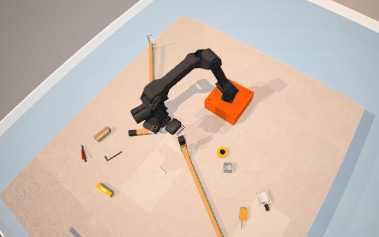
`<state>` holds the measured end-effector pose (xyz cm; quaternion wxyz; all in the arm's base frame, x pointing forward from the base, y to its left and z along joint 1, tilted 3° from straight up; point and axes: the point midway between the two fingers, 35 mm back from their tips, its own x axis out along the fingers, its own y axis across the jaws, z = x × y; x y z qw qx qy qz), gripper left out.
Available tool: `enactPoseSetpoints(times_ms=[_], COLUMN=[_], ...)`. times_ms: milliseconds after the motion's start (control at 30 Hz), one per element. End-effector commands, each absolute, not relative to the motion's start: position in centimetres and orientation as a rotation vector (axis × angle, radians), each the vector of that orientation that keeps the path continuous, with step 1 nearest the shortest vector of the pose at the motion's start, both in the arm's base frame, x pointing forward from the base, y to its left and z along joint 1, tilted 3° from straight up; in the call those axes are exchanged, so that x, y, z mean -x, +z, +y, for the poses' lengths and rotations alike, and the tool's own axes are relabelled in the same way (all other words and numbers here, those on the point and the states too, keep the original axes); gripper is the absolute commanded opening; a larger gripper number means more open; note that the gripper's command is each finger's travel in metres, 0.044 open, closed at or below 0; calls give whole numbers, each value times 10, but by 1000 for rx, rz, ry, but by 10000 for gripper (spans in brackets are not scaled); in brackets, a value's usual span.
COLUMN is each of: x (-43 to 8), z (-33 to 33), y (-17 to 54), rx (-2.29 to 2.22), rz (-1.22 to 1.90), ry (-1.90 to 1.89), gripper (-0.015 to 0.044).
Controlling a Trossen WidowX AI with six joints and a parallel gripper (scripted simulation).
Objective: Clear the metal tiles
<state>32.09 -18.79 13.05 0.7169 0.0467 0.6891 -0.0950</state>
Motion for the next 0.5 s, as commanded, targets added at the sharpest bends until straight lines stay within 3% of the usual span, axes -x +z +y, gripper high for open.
enactPoseSetpoints(times_ms=[0,467], x=[-320,-320], z=[-189,-191], y=[114,80], rx=[-108,-108], rz=[1547,1548], ry=[-206,-206], gripper=[0,0])
